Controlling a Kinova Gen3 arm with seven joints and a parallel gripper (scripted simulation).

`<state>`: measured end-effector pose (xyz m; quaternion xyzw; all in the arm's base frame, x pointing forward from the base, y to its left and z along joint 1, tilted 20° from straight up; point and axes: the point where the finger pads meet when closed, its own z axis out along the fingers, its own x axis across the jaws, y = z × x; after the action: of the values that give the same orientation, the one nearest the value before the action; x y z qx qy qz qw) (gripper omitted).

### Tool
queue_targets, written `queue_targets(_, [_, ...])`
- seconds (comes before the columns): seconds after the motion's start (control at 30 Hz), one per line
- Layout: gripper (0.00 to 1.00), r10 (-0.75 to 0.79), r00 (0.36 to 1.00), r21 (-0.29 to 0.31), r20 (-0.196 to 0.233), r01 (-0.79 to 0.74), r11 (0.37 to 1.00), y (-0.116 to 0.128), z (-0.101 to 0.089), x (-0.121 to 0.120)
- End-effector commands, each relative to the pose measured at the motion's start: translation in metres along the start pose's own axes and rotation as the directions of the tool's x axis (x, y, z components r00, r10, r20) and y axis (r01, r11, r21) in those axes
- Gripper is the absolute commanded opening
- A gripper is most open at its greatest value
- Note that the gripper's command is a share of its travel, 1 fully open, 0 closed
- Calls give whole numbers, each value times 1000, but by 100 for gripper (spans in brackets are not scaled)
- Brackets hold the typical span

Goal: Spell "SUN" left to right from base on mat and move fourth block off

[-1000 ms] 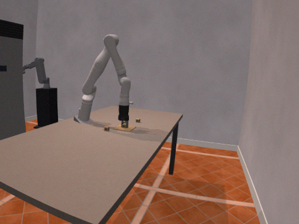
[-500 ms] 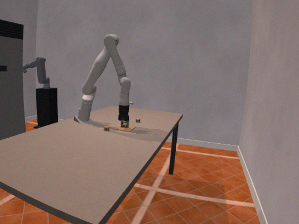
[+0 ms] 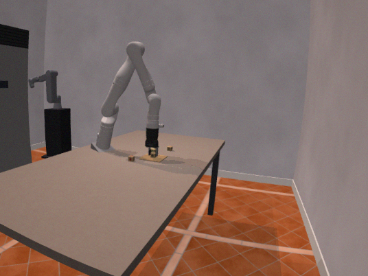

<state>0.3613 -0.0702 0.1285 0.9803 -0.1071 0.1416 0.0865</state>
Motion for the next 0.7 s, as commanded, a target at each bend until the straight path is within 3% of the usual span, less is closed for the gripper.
queue_targets(0.0, [87, 4, 1000, 1, -13, -4, 1000, 1, -10, 4])
queue_targets(0.3, [87, 4, 1000, 1, -13, -4, 1000, 1, -48, 4])
queue_targets(0.67, [87, 4, 1000, 1, -13, -4, 1000, 1, -79, 3])
